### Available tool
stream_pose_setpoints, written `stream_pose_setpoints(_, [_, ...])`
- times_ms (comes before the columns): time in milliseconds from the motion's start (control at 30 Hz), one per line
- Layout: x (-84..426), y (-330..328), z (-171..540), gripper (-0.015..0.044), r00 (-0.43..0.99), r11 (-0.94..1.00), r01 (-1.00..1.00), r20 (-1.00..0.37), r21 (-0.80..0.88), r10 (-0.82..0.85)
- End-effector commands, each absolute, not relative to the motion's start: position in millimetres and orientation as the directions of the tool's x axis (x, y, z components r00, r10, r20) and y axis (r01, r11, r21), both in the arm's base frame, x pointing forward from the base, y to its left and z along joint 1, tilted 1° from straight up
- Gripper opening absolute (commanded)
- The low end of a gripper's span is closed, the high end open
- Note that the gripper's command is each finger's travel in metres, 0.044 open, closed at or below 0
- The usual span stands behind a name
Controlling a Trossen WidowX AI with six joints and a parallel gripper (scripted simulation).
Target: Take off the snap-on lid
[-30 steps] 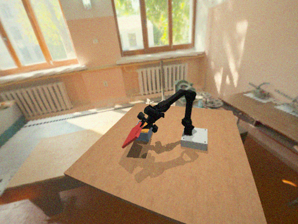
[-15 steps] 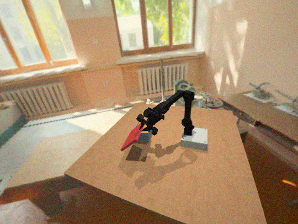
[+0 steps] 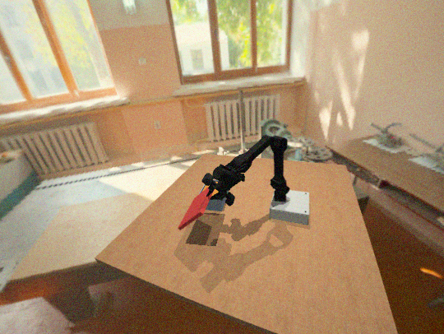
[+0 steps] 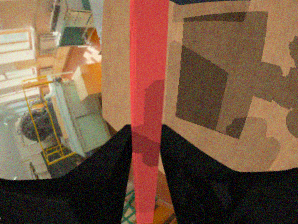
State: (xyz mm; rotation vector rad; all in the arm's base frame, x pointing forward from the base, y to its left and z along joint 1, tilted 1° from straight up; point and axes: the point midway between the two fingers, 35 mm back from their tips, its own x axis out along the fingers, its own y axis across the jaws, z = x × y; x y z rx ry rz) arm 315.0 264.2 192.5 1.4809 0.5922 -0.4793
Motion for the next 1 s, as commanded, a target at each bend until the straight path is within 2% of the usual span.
stream_pose_setpoints(0, [315,271,199,0.0,0.781,0.031,0.62,-0.621,0.784,0.061])
stream_pose_setpoints(967, [311,282,179,0.0,0.781,0.03,0.621,-0.621,0.783,0.062])
